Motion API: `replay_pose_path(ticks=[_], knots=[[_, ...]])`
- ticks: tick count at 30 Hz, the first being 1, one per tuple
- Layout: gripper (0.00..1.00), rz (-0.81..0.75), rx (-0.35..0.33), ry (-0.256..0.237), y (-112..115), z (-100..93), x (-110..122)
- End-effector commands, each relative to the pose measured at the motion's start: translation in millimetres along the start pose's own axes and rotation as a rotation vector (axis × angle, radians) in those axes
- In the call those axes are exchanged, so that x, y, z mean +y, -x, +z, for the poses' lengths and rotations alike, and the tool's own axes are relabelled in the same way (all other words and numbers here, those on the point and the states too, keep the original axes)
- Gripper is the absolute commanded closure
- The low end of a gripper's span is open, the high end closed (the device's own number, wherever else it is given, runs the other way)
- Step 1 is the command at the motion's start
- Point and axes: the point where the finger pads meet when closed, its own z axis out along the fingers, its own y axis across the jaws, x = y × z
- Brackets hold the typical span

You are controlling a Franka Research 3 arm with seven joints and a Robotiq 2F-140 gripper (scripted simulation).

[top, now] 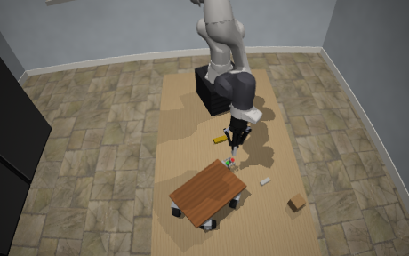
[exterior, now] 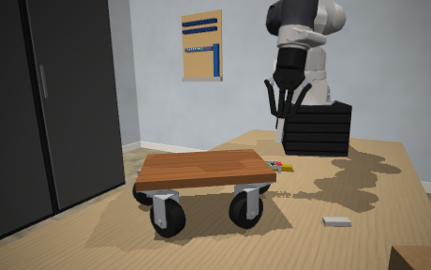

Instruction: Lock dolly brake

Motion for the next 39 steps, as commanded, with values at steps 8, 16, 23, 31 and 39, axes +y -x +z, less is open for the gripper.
replay_pose_path(ticks=[8,16,23,31,39], knots=[[1.0,-0.374,-0.126,-0.12,4.3,17.2,-0.2],[1.0,-0.381,-0.129,-0.122,7.0,34.5,-1.7],[1.0,-0.381,-0.129,-0.122,8.4,44.0,-2.5],[1.0,-0.381,-0.129,-0.122,10.0,54.4,-3.3],[1.0,-0.381,-0.129,-0.122,10.5,57.8,-3.6]])
